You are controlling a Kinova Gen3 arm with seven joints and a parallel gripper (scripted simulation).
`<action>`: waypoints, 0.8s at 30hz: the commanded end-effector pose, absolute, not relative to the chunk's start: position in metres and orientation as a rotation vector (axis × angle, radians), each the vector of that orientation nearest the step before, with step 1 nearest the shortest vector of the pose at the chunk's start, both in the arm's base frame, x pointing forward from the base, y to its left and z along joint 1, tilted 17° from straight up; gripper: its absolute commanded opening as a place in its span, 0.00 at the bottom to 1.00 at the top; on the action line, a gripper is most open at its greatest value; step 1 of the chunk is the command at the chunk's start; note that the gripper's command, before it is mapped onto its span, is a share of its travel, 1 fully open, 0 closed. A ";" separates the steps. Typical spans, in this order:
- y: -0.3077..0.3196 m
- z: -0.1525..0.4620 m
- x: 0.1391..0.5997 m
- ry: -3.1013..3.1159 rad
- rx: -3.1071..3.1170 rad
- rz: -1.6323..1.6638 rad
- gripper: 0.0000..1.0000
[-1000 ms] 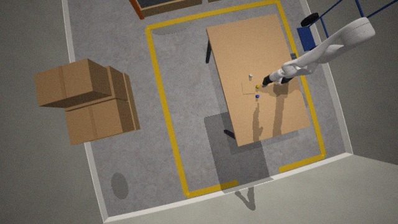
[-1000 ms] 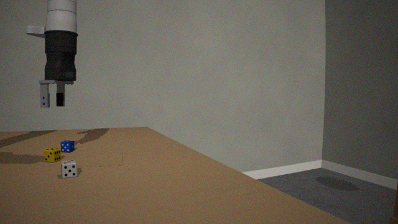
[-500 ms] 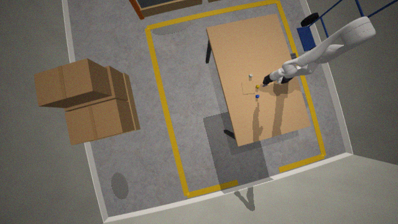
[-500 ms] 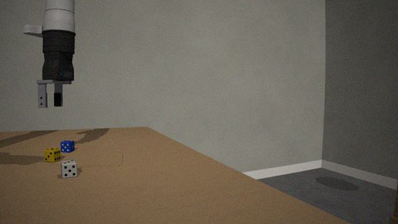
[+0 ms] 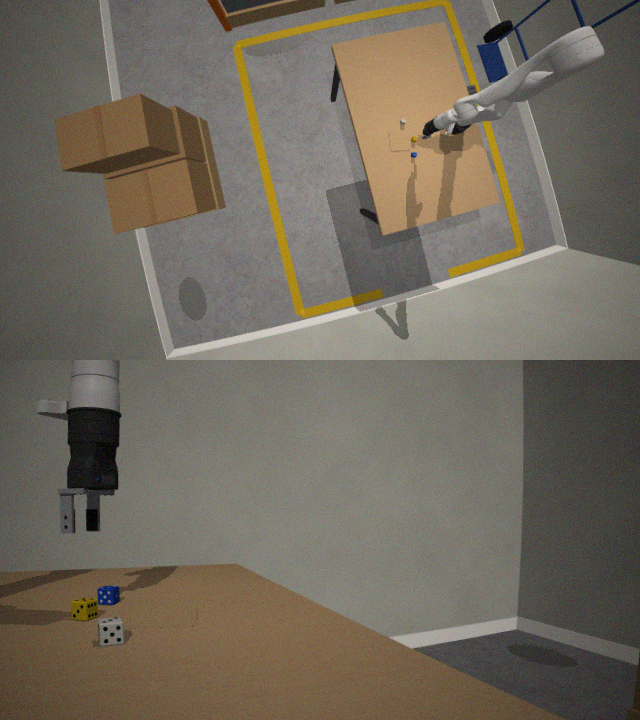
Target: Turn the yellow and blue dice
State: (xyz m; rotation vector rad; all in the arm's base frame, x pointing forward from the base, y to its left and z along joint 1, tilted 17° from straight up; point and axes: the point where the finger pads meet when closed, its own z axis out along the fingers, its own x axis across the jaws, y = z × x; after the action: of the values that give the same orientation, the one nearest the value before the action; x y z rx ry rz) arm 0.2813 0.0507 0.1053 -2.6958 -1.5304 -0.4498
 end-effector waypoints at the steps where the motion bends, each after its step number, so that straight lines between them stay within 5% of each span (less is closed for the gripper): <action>1: 0.051 0.106 0.282 -1.530 -2.696 -0.451 1.00; 23: 0.057 0.063 0.292 -1.530 -2.696 -0.450 1.00; 24: 0.057 0.063 0.292 -1.530 -2.696 -0.450 0.87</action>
State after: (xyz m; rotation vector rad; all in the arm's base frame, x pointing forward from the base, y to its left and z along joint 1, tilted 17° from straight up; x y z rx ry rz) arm 0.2950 0.0452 0.0648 -2.7238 -1.4817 -0.4569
